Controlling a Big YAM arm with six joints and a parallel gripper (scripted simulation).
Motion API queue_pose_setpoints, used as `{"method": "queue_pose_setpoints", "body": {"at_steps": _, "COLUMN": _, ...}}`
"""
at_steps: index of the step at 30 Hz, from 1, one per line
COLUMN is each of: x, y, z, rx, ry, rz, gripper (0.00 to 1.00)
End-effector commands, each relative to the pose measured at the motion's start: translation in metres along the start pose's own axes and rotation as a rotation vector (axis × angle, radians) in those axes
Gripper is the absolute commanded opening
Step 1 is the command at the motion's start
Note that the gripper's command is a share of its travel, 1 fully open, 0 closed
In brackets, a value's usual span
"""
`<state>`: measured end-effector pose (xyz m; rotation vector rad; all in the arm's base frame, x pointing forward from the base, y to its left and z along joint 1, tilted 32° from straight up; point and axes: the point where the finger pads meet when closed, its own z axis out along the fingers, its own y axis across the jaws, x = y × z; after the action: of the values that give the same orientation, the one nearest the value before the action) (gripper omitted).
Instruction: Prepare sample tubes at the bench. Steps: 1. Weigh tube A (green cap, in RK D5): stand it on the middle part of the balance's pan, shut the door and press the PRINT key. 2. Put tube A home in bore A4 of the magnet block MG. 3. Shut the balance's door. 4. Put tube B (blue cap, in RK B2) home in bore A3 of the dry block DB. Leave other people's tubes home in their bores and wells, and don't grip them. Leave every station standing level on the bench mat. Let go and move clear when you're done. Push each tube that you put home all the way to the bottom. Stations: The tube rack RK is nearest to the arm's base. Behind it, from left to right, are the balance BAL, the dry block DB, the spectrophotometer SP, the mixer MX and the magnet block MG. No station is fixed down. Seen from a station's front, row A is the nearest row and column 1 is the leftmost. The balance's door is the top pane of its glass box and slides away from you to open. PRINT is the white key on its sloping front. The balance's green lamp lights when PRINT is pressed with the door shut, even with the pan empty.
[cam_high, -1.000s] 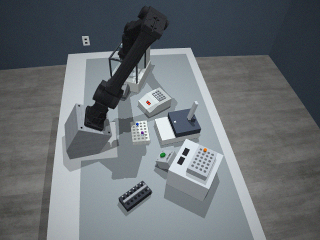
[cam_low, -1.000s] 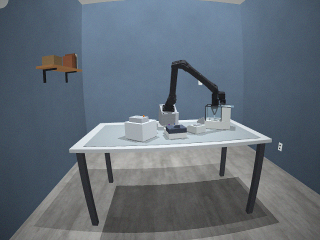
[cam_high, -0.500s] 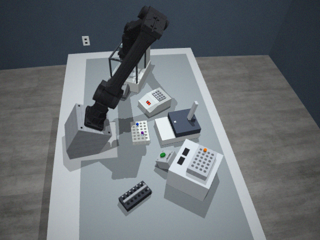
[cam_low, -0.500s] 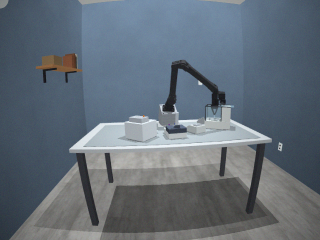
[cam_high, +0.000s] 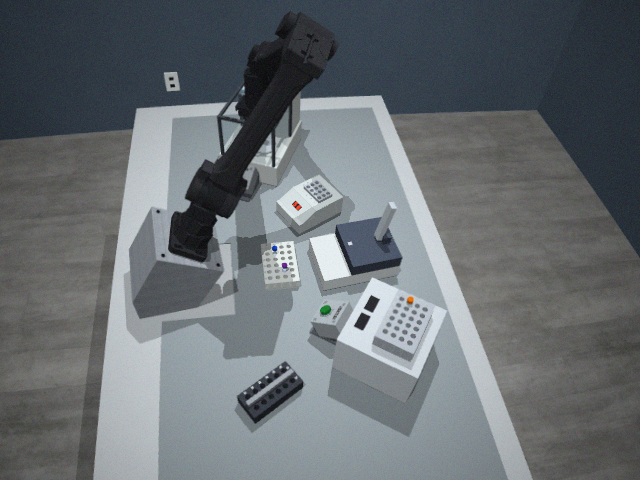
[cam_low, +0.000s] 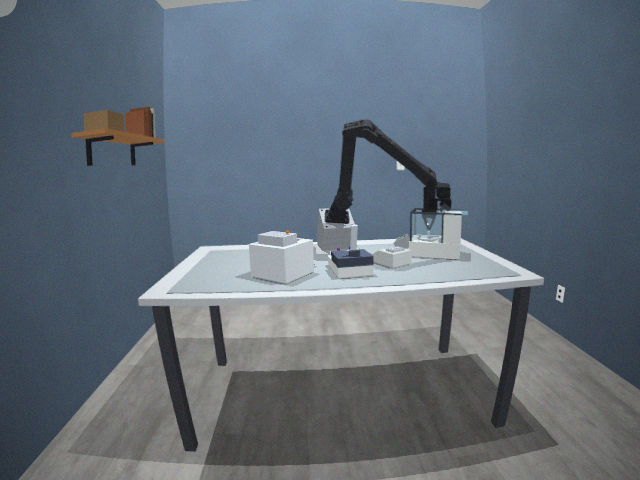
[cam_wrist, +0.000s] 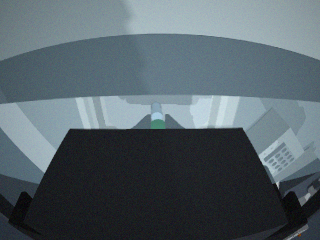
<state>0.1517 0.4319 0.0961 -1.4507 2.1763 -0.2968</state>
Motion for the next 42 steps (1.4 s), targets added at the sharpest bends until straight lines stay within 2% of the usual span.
{"method": "queue_pose_setpoints", "body": {"at_steps": 1, "x": -0.002, "y": 0.000, "z": 0.008, "rx": -0.002, "ry": 0.004, "rz": -0.005, "gripper": 0.09}}
{"method": "queue_pose_setpoints", "body": {"at_steps": 4, "x": -0.002, "y": -0.001, "z": 0.006, "rx": -0.002, "ry": 0.005, "rz": -0.006, "gripper": 0.09}}
{"method": "queue_pose_setpoints", "body": {"at_steps": 5, "x": -0.010, "y": 0.000, "z": -0.005, "rx": -0.006, "ry": -0.021, "rz": 0.006, "gripper": 0.09}}
{"method": "queue_pose_setpoints", "body": {"at_steps": 42, "x": -0.010, "y": 0.000, "z": -0.005, "rx": -0.006, "ry": -0.021, "rz": 0.006, "gripper": 0.09}}
